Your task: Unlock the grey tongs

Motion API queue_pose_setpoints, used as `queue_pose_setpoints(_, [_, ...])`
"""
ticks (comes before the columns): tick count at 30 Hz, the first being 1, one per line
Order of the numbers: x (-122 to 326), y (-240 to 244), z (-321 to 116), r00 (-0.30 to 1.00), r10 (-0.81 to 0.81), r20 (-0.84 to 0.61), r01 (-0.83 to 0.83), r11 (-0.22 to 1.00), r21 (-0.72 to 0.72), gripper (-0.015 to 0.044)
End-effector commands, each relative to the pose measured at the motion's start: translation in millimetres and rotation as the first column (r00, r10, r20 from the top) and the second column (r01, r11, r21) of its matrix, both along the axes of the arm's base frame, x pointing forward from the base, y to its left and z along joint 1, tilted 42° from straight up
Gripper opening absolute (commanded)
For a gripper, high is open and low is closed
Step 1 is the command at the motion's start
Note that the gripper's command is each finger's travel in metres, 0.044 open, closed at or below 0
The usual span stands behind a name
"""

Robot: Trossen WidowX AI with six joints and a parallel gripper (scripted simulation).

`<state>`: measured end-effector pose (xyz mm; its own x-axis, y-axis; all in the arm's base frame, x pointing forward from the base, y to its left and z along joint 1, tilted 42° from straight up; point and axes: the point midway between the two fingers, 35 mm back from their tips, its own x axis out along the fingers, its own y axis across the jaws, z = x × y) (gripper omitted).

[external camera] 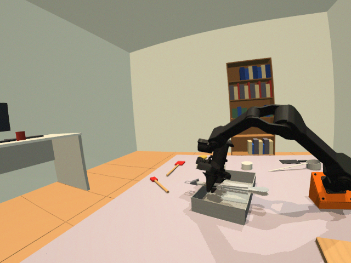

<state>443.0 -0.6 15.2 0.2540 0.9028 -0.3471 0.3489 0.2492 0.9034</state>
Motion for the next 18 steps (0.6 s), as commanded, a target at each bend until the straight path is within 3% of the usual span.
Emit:
queue_pose_setpoints(1, [-0.4, 1.2, -1.0, 1.000, 0.005, 0.000, -0.005, 1.000, -0.004, 0.0095])
queue_pose_setpoints(10, [-0.4, 1.2, -1.0, 1.000, 0.005, 0.000, -0.005, 1.000, -0.004, 0.0035])
queue_pose_setpoints(17, [0.0, -2.3, 2.4, 1.000, 0.005, 0.000, -0.005, 1.000, -0.005, -0.0148])
queue_pose_setpoints(18, [0.4, -6.1, 6.0, 1.000, 0.005, 0.000, -0.005, 1.000, -0.005, -0.0150])
